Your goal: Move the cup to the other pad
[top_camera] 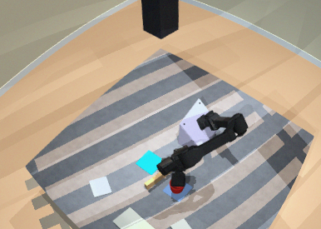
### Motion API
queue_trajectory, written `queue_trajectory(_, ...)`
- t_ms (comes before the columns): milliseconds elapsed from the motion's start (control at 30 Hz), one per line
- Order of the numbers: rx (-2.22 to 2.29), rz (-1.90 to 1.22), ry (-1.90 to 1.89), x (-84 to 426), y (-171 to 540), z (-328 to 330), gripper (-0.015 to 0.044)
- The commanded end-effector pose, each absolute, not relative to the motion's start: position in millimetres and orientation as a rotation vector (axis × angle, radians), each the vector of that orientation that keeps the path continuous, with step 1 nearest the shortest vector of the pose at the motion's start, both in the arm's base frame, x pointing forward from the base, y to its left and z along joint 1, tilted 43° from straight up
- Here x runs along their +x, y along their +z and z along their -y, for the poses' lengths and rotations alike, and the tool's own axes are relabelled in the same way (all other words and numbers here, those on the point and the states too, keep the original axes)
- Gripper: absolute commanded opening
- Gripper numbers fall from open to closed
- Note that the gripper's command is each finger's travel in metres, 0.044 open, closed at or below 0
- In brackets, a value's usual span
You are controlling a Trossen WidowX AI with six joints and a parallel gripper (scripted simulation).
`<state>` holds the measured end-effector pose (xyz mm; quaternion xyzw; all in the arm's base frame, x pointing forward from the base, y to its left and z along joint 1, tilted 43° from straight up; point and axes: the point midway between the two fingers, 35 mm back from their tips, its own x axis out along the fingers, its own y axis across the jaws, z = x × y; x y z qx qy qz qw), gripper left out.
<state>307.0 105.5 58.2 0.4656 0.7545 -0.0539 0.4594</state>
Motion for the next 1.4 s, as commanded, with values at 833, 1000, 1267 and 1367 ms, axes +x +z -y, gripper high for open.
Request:
queue_trajectory(833,1.157,-1.868,-0.140,301.9,26.8,-133.2,0.0148)
queue_trajectory(1000,1.157,-1.868,-0.139,300.2,21.0,-138.6,0.0148)
queue_trajectory(1267,1.158,-1.869,-0.138,297.1,11.9,-147.0,0.0148)
queue_trajectory(1367,1.159,-1.870,-0.137,296.1,9.4,-149.4,0.0148)
